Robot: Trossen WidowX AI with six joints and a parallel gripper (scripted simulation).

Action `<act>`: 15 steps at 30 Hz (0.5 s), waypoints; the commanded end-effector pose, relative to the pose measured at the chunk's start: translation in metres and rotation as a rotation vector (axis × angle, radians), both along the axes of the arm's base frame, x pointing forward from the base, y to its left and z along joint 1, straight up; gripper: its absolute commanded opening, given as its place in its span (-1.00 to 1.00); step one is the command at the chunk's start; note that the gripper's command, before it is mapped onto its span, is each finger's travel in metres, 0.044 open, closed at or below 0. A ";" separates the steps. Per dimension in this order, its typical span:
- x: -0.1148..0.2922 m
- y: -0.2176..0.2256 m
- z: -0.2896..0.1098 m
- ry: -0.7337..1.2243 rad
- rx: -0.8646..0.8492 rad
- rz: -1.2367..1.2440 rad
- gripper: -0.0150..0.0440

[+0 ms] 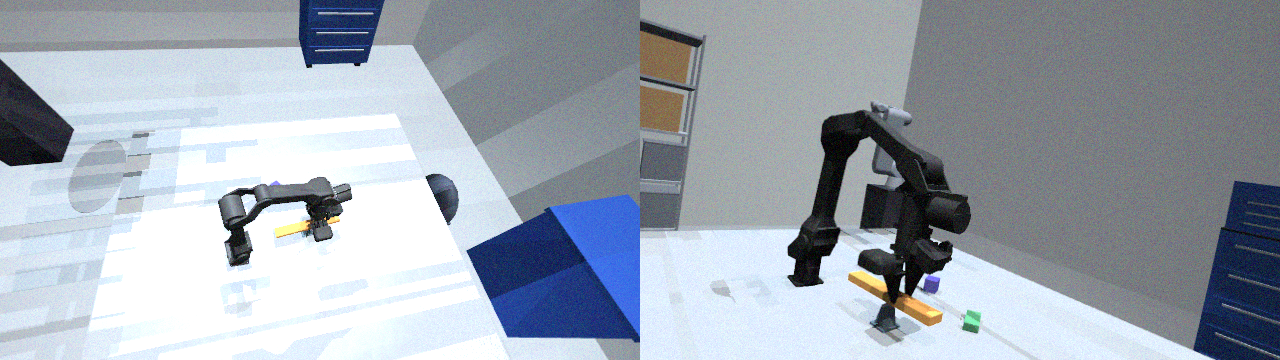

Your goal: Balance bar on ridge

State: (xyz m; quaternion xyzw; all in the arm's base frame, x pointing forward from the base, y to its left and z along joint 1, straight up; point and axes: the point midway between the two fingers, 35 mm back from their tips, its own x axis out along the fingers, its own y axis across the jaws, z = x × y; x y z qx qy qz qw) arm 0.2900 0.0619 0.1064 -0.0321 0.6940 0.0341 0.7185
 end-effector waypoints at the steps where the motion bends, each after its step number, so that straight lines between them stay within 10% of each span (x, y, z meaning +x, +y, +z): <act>1: -0.001 0.000 -0.003 0.005 0.002 -0.005 -0.49; 15: -0.001 -0.001 -0.001 0.005 0.002 -0.005 -0.49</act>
